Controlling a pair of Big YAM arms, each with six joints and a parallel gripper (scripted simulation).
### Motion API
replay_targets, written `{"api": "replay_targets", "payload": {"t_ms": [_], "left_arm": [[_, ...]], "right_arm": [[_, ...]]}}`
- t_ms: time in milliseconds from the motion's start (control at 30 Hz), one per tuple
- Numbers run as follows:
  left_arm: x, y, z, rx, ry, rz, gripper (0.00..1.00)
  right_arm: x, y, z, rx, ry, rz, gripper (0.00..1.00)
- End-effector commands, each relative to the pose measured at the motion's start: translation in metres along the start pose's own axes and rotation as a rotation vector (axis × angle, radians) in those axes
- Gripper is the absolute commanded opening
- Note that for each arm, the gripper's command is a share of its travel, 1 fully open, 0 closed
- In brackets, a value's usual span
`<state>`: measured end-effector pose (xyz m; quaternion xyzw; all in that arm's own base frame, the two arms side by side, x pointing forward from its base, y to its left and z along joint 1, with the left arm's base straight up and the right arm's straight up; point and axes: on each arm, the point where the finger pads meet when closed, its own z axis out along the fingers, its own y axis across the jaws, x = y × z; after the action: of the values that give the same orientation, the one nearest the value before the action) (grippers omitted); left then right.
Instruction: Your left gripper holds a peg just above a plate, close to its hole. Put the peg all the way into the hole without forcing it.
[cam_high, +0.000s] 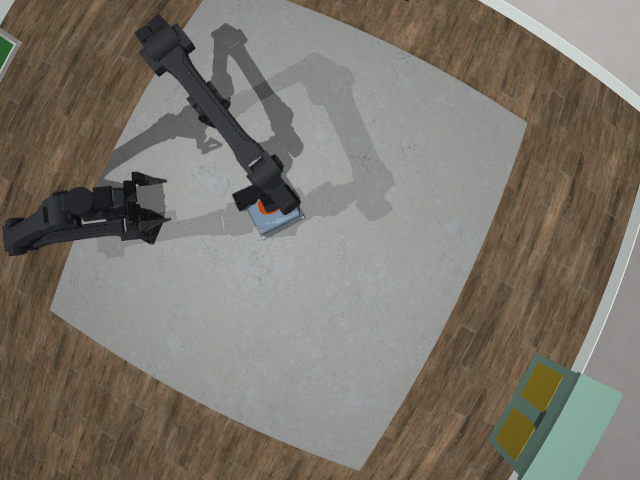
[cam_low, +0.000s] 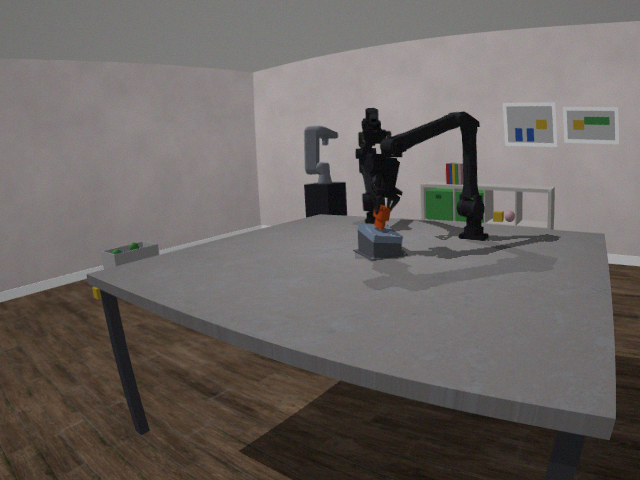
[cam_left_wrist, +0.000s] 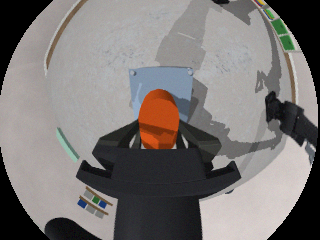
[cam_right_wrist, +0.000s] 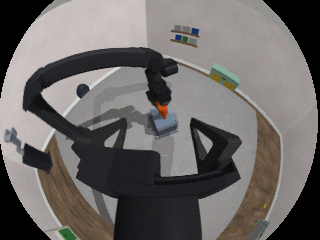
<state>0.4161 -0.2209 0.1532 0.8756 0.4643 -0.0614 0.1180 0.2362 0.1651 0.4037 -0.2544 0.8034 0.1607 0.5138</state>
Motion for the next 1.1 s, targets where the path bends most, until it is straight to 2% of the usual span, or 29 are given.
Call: {"api": "replay_targets", "payload": {"t_ms": [0, 667, 700, 933, 1067], "left_arm": [[0.009, 0.008, -0.001, -0.007, 0.002, 0.004, 0.4], [0.004, 0.008, -0.008, -0.02, 0.005, 0.013, 0.4], [0.01, -0.002, 0.0, -0.007, 0.003, -0.006, 0.4], [0.014, 0.006, 0.008, -0.017, 0.006, -0.03, 0.4], [0.012, 0.003, 0.001, -0.022, 0.007, -0.042, 0.4]], "right_arm": [[-0.011, 0.0, -0.004, 0.001, -0.016, 0.004, 1.0], [-0.011, 0.0, -0.004, 0.001, -0.016, 0.004, 1.0], [-0.011, 0.0, -0.004, 0.001, -0.016, 0.004, 1.0], [-0.011, 0.0, -0.004, 0.001, -0.016, 0.004, 1.0], [-0.011, 0.0, -0.004, 0.001, -0.016, 0.004, 1.0]]}}
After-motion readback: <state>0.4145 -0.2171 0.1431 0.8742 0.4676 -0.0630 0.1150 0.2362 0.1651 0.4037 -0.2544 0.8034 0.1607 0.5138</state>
